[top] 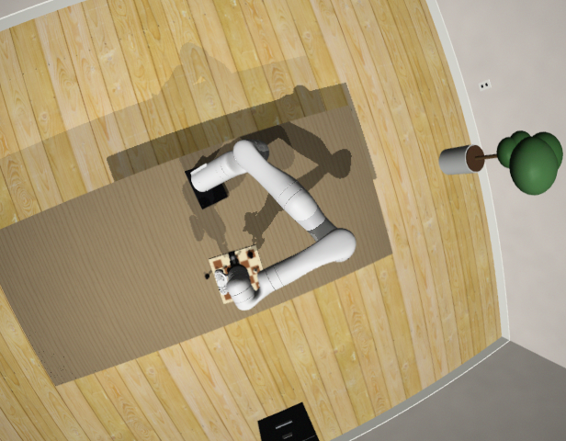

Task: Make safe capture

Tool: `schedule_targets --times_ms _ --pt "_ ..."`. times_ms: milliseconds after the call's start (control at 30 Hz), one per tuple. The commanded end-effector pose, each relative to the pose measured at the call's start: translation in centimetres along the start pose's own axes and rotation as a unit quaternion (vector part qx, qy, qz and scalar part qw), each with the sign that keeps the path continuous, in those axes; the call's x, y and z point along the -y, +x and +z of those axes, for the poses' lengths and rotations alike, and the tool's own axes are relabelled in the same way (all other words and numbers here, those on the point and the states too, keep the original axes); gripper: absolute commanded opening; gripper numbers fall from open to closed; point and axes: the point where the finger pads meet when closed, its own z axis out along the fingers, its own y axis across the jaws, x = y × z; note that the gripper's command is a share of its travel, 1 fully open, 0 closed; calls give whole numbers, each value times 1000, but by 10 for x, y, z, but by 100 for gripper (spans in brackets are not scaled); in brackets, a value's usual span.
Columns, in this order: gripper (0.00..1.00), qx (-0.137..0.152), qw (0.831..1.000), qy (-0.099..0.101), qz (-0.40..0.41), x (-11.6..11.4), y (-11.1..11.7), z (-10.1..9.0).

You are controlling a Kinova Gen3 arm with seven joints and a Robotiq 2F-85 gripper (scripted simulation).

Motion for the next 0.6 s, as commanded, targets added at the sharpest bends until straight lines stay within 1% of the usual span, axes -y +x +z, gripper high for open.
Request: schedule_targets --times_ms 0,333,567 --pt "100 0 1000 1 0 0 0 -1" --pt "100 0 1000 1 0 0 0 -10" --pt "100 0 1000 1 0 0 0 -33"
